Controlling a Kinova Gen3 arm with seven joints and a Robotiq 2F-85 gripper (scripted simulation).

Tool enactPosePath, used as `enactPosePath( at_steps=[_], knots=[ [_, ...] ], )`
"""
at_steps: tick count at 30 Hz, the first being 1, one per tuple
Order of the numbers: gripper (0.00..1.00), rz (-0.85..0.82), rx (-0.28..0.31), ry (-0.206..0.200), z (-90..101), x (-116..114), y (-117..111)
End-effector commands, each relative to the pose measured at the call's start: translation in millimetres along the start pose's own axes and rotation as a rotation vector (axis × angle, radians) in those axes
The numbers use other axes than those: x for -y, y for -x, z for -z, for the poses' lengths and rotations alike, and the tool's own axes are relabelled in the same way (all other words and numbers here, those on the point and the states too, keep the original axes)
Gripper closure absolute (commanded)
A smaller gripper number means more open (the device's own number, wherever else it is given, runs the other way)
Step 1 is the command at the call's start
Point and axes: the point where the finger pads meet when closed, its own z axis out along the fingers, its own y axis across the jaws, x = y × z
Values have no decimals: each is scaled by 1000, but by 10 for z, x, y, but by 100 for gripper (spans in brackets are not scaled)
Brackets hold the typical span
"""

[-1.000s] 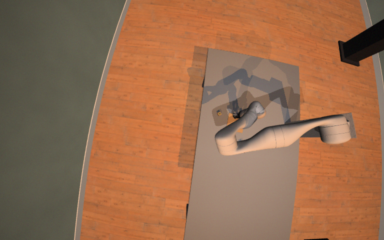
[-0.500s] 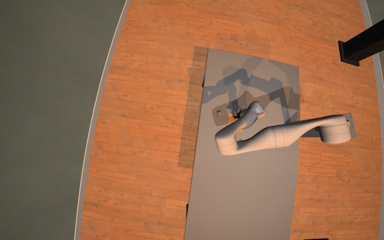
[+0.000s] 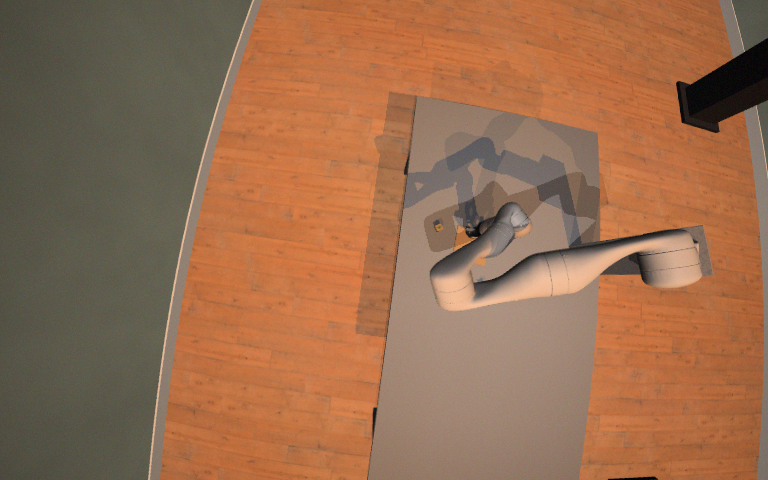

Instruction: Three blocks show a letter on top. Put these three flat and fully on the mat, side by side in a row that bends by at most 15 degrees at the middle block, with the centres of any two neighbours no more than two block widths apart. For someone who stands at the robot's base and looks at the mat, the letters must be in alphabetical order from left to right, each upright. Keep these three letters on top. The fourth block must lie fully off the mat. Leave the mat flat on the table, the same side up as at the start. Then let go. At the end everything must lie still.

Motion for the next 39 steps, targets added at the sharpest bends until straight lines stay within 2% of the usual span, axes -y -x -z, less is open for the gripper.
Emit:
enactPosePath(
  at_steps=[1, 15, 19, 23, 24, 26, 30, 39],
  knots=[
    [79, 0, 0, 1, 3, -4, 2],
    [79, 0, 0, 1, 3, -4, 2],
    [71, 0, 0, 1, 3, -4, 2],
    [71, 0, 0, 1, 3, -4, 2],
    [67, 0, 0, 1, 3, -4, 2],
    [67, 0, 0, 1, 3, -4, 2],
    [59, 0, 0, 1, 3, -4, 2],
    [59, 0, 0, 1, 3, -4, 2]
  ],
)
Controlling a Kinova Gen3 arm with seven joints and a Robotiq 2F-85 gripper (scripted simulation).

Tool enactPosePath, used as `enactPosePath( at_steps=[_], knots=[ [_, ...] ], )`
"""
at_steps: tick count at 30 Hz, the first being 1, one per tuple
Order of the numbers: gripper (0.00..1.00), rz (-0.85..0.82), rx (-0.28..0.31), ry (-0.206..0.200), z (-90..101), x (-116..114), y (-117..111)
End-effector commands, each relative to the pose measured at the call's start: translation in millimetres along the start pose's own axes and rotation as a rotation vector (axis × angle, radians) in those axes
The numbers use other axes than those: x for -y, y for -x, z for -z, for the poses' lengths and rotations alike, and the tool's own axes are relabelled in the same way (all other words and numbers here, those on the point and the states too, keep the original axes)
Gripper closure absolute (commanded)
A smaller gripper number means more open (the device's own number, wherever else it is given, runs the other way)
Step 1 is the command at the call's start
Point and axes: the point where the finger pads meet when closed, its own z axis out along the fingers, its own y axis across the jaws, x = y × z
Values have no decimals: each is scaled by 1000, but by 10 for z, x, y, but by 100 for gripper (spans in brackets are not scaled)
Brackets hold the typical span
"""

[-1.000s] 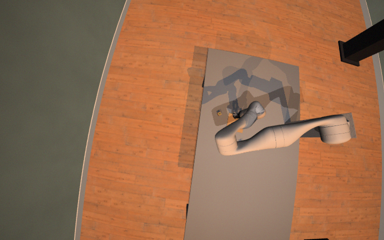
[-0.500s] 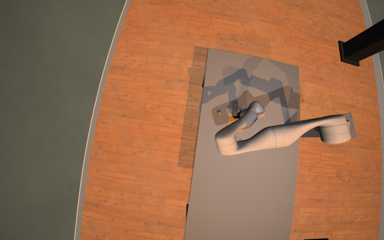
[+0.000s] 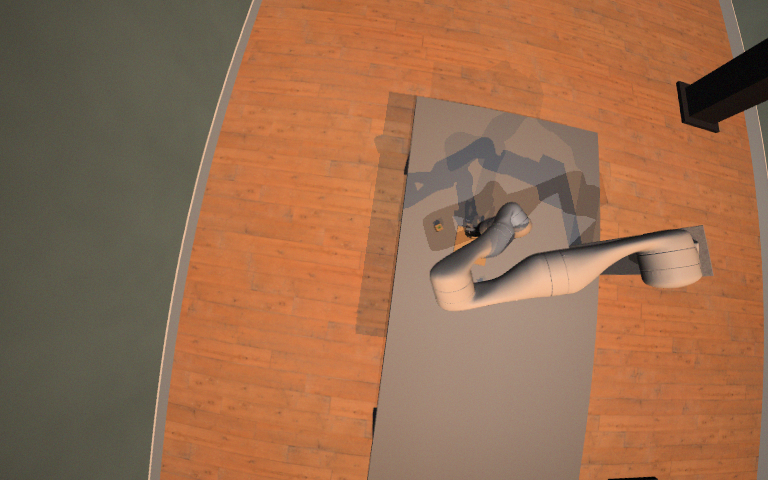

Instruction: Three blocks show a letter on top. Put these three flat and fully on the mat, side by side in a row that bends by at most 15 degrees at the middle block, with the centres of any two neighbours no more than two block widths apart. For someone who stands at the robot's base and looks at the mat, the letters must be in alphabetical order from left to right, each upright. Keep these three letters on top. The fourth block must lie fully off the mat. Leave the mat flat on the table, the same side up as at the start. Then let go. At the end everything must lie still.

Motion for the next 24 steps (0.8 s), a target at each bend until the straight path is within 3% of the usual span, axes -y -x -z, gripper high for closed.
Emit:
enactPosePath(
  at_steps=[1, 9, 24],
  knots=[
    [59, 0, 0, 1, 3, -4, 2],
    [59, 0, 0, 1, 106, -4, 2],
    [59, 0, 1, 1, 745, -4, 2]
  ],
)
